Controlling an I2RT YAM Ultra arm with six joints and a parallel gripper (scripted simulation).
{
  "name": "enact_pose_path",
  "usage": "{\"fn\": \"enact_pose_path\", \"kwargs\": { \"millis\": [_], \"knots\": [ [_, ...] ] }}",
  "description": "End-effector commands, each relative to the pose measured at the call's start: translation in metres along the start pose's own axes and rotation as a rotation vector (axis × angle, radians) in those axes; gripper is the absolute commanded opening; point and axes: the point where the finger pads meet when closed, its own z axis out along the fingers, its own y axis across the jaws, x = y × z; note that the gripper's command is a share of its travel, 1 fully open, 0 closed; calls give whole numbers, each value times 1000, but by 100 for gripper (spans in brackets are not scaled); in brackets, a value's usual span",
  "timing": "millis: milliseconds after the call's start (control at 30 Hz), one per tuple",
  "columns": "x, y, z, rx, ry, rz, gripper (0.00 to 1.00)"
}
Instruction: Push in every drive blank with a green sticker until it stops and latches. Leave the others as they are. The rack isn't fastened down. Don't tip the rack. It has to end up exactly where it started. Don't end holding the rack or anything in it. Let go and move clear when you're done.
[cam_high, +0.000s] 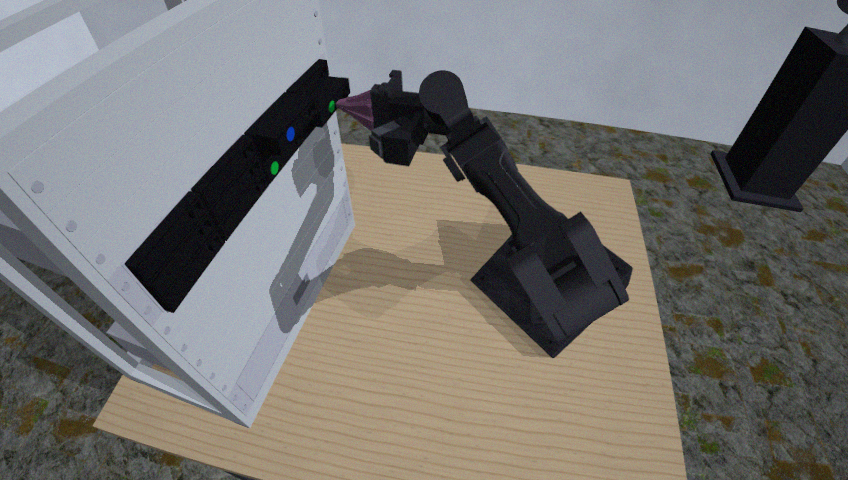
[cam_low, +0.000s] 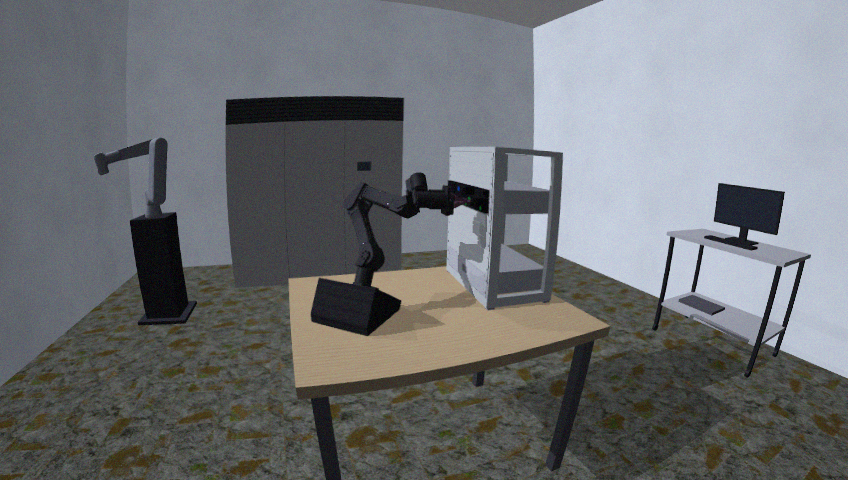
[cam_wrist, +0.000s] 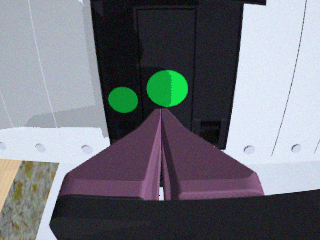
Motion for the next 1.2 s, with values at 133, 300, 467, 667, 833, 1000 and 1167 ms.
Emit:
{"fn": "enact_pose_path", "kwargs": {
  "millis": [133,300,467,667,833,1000,1167],
  "knots": [
    [-5,-15,8,31,5,-17,0],
    [-4,-14,8,30,6,-15,0],
    [-1,-14,15,25,10,-13,0],
    [-1,-16,19,25,10,-10,0],
    [-2,-16,19,25,10,-8,0],
    [-2,-16,19,26,9,-9,0],
    [-2,-16,19,26,9,-9,0]
  ]
}}
